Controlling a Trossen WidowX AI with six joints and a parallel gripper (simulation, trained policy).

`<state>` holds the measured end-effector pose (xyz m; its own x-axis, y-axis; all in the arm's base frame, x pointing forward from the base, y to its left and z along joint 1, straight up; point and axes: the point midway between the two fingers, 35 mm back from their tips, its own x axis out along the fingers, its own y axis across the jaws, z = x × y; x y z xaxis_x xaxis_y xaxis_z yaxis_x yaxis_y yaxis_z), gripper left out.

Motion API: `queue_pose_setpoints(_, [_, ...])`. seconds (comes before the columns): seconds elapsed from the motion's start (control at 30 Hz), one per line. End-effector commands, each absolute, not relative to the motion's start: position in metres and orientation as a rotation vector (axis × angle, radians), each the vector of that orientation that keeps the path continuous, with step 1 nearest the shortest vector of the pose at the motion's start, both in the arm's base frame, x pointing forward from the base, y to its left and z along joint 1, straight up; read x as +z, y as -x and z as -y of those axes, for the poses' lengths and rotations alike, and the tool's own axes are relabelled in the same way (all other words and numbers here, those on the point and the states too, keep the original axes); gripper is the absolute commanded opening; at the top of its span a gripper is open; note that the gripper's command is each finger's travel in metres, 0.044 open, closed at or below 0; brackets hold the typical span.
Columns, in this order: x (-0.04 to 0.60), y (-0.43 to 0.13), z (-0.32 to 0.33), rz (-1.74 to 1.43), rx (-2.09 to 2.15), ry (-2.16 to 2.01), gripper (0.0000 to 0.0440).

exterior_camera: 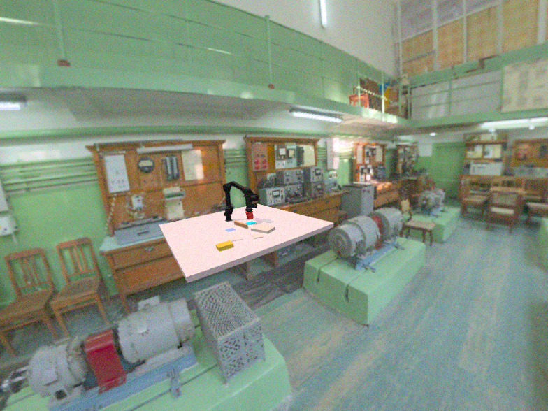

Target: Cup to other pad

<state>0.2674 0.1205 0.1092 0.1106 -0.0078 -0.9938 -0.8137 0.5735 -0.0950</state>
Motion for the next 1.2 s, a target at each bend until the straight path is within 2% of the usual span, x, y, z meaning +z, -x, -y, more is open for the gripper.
queue_pose_setpoints(0.0, [0.104, -0.264, -0.125, -1.336, 0.69, 0.781, 0.0])
queue_pose_setpoints(0.4, [0.074, -0.245, -0.131, -1.342, 0.679, 0.79, 0.0003])
queue_pose_setpoints(0.7, [0.062, -0.241, -0.132, -1.321, 0.674, 0.783, 0.0035])
queue_pose_setpoints(0.77, [0.062, -0.242, -0.133, -1.309, 0.675, 0.776, 0.0051])
queue_pose_setpoints(0.9, [0.069, -0.245, -0.137, -1.265, 0.683, 0.751, 0.014])
queue_pose_setpoints(1.17, [0.079, -0.238, -0.137, -1.224, 0.71, 0.728, 0.0163])
